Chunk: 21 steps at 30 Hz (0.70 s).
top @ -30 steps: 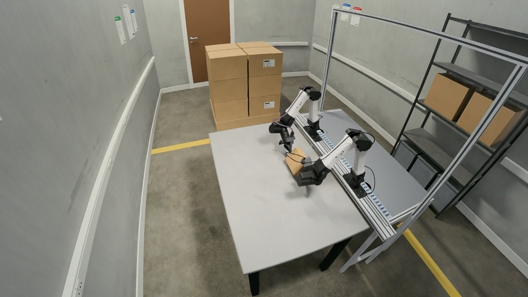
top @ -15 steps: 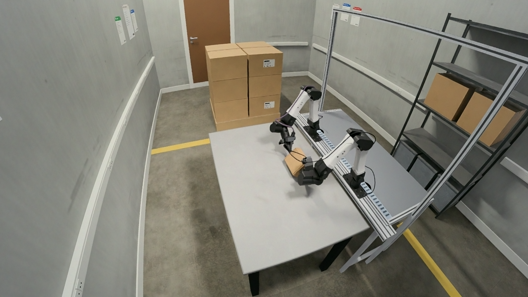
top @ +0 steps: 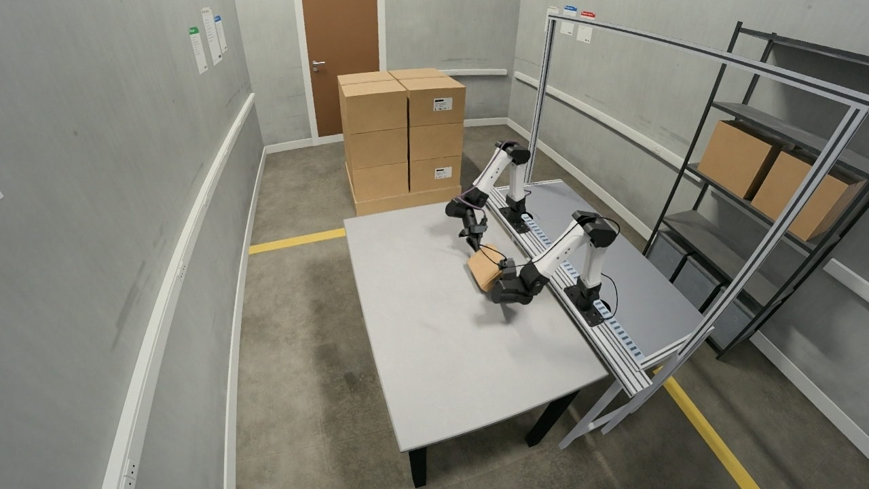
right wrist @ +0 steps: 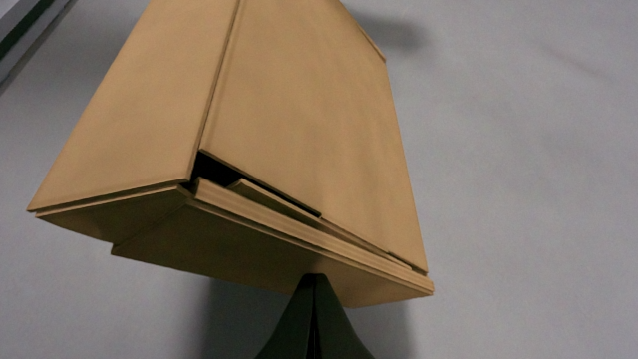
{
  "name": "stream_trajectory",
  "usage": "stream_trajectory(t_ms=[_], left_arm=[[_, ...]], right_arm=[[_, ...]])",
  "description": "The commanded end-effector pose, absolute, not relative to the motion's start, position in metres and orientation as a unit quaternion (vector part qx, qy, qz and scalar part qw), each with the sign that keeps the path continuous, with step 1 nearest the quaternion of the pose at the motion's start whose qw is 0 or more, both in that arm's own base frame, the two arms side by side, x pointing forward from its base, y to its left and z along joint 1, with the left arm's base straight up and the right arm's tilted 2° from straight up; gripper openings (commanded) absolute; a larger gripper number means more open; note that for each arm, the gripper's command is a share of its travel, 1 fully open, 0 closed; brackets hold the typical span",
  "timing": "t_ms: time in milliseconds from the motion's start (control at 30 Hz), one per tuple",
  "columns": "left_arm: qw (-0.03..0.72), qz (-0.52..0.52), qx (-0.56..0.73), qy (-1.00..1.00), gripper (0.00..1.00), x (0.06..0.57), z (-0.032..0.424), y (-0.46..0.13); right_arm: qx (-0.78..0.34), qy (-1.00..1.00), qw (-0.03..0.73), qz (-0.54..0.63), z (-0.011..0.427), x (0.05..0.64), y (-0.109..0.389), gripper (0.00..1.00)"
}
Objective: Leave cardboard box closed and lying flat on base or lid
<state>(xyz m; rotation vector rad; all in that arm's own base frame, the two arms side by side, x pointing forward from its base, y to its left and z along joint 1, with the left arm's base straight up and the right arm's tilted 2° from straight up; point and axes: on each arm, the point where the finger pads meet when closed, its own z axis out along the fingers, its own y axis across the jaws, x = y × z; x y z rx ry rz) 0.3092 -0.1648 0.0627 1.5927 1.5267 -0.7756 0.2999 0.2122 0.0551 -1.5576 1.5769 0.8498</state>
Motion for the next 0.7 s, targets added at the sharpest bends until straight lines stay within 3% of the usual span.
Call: stream_trajectory(t_ms=[0, 667], left_arm=[[0.411, -0.299, 0.638, 0.579, 0.01, 0.3082, 0.0737, -0.1744], [0.438, -0.268, 0.651, 0.559, 0.01, 0.3110, 0.0731, -0.1741]], right_arm=[[-0.627, 0.580, 0.412, 0.316, 0.0727, 0.3026, 0.2217, 0.01], [-0.642, 0.562, 0.439, 0.282, 0.0720, 0.3063, 0.2213, 0.01]])
